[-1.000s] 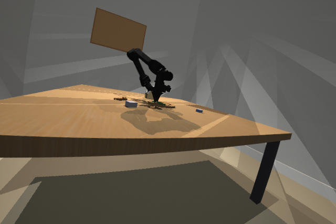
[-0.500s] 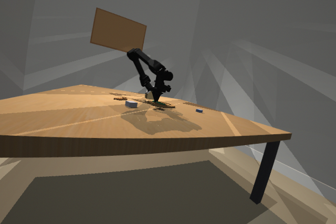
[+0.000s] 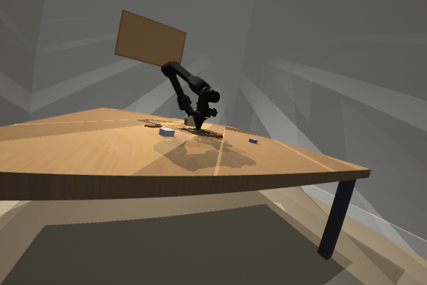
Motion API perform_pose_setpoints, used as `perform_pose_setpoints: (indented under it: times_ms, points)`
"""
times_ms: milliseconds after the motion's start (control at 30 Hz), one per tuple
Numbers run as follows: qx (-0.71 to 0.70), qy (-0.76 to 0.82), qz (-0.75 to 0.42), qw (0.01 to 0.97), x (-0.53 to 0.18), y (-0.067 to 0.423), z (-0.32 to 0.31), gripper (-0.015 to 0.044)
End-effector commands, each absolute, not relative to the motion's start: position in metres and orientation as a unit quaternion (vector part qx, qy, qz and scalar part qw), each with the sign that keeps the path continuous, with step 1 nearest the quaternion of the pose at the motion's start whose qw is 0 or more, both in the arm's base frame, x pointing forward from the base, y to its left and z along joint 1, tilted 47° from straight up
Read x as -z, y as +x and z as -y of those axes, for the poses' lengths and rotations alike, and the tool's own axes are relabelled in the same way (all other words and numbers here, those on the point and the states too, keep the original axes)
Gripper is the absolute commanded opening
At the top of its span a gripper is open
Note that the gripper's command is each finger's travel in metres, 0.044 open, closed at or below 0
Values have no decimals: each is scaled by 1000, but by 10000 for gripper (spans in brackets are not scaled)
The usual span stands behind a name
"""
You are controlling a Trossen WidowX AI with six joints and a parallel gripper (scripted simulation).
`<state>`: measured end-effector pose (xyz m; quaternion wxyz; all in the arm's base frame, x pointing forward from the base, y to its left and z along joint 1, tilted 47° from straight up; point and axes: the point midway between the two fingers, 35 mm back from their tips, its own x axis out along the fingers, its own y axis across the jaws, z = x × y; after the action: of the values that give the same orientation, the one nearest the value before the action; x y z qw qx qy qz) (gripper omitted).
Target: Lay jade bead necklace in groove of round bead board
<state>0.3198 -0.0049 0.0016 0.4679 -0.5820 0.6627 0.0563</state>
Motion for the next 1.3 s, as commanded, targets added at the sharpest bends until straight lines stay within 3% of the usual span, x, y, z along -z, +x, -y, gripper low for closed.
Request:
perform_pose_setpoints:
  times_ms: [0,1267]
  points:
    - [-56,-582,-662,469,-2,320,5,0]
    - [-57,-585,-663,464,11,305,-13,0]
